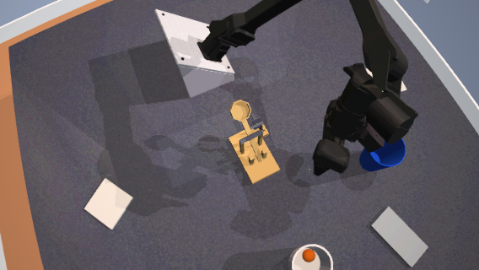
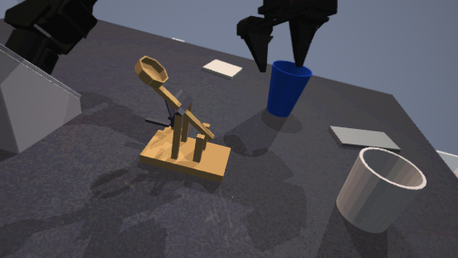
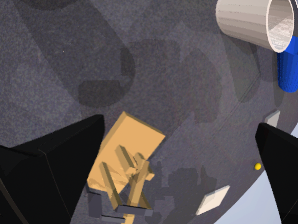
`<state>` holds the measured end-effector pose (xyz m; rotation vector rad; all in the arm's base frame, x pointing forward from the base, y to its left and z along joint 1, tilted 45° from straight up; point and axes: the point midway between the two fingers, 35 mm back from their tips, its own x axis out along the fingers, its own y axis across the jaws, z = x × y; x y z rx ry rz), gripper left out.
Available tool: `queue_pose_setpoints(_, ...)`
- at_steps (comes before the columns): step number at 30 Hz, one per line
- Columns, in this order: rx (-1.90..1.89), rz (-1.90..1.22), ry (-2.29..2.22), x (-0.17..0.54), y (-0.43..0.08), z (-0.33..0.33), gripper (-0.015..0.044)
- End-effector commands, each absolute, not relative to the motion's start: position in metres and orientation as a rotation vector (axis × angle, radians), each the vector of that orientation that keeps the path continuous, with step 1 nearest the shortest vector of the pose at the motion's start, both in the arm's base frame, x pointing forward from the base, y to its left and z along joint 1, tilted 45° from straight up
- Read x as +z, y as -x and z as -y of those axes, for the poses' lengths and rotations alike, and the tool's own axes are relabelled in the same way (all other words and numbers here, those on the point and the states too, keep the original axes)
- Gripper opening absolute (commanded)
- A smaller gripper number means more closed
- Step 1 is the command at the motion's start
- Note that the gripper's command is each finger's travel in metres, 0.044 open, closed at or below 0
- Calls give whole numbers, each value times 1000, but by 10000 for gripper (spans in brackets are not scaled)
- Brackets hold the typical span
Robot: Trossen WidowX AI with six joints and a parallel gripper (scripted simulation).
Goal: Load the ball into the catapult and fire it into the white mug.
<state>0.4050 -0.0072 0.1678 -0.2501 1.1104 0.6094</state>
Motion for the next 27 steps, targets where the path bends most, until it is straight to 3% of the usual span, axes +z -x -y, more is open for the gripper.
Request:
queue_pose_setpoints(1,549,-1077,136,173,-429,24,440)
queue_pose_setpoints(27,251,-840,-650,164,-536,179,440)
